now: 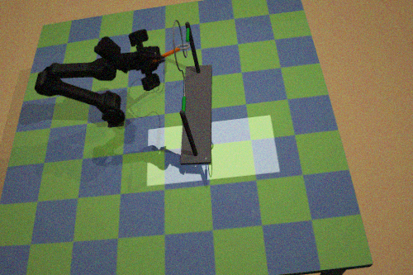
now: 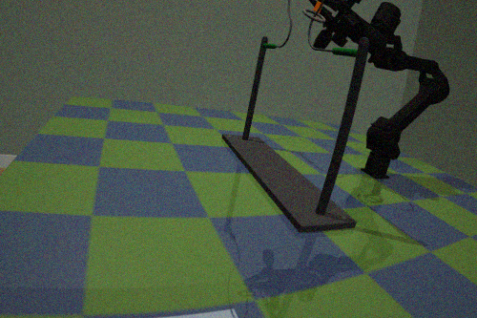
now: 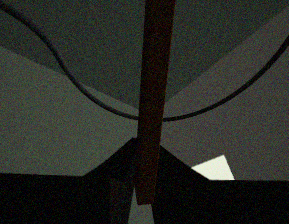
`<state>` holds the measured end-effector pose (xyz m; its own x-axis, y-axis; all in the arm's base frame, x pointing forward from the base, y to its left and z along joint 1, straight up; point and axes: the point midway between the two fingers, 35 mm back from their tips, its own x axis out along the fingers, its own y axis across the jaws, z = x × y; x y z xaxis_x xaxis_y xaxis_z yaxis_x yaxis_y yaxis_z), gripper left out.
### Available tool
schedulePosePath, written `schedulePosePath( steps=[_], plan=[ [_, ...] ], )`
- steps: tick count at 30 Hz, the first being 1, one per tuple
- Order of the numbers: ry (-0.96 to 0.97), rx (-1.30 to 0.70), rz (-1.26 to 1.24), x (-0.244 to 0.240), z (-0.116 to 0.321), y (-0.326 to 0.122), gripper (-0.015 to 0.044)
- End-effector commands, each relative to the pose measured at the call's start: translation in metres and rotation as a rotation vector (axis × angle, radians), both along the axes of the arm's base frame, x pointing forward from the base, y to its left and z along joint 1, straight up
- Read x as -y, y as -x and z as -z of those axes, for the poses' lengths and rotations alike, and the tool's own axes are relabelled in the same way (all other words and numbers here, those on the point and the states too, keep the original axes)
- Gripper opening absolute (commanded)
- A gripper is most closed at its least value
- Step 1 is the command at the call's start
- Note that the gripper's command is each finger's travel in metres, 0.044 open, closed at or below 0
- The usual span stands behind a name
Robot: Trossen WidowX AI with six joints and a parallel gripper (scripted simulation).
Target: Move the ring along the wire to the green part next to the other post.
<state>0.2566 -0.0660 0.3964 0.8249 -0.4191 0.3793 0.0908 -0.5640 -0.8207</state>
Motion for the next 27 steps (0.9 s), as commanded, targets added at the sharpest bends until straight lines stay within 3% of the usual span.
schedulePosePath(
  steps=[1,27],
  plan=[
    [-0.062,-0.003,-0.002,0.005,0.013,0.0,-0.015],
    [-0.44,0.026,-0.006,0.021,0.069,0.0,-0.015]
  ],
)
